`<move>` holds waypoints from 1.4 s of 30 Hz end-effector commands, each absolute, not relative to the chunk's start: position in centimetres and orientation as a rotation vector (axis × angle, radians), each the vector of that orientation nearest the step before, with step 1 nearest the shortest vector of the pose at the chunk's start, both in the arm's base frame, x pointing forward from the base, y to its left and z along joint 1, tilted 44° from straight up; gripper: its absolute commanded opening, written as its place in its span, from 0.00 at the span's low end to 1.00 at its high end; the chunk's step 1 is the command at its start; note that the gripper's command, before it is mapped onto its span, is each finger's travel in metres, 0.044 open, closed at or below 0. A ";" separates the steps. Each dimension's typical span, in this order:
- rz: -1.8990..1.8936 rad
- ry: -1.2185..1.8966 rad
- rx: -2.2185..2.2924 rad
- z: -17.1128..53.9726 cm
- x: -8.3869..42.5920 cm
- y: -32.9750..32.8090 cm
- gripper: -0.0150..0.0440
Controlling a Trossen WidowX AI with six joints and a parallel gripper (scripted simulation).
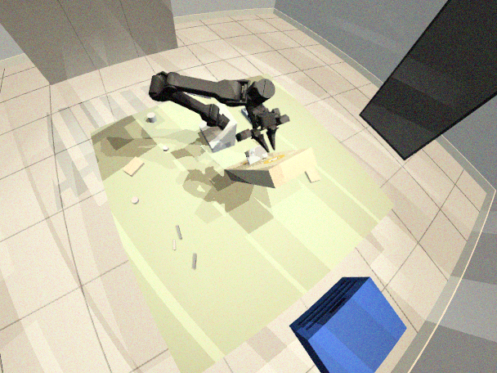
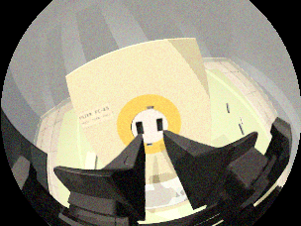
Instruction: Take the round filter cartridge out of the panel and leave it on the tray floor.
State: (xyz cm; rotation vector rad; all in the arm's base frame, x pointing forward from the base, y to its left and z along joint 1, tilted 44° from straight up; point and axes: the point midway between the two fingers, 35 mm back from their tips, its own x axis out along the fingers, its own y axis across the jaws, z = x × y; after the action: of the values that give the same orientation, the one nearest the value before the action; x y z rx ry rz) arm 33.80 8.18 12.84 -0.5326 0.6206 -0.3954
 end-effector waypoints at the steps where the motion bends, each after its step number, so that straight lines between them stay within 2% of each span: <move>1: -0.391 0.632 -0.547 12.1 34.2 7.8 0.41; 42: -0.392 0.626 -0.550 11.4 35.4 6.9 0.41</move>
State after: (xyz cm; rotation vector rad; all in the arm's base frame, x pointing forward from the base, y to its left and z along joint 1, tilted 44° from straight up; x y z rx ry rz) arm 35.36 6.84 11.47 -0.5435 0.6208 -0.3975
